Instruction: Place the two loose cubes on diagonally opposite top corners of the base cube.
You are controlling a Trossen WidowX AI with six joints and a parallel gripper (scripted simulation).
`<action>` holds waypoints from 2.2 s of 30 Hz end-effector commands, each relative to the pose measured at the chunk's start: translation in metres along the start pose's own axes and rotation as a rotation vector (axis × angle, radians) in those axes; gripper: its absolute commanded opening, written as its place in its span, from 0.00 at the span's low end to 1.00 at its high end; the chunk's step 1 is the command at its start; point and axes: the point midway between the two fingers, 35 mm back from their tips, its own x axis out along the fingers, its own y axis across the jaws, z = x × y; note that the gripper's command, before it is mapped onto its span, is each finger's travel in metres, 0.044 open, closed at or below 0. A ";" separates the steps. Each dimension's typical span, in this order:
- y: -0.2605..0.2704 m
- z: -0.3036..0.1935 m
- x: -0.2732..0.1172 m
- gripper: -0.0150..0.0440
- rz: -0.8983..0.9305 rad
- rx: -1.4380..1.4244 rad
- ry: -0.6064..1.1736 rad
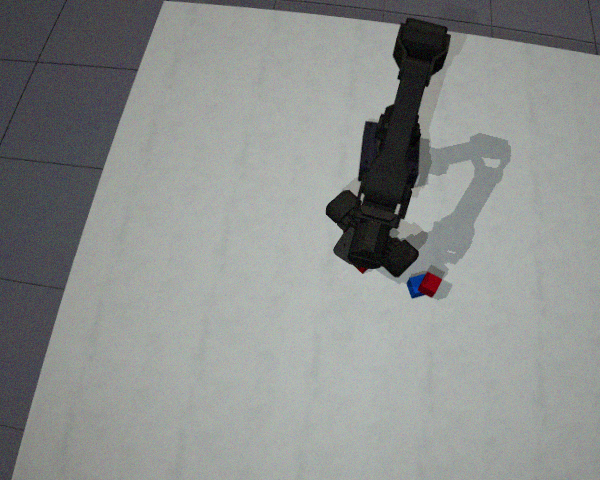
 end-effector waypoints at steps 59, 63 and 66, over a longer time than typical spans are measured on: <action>0.002 0.004 0.017 0.43 -0.001 0.013 0.000; 0.002 0.005 0.004 0.43 -0.001 0.013 0.000; 0.002 0.004 -0.005 0.43 -0.001 0.013 0.000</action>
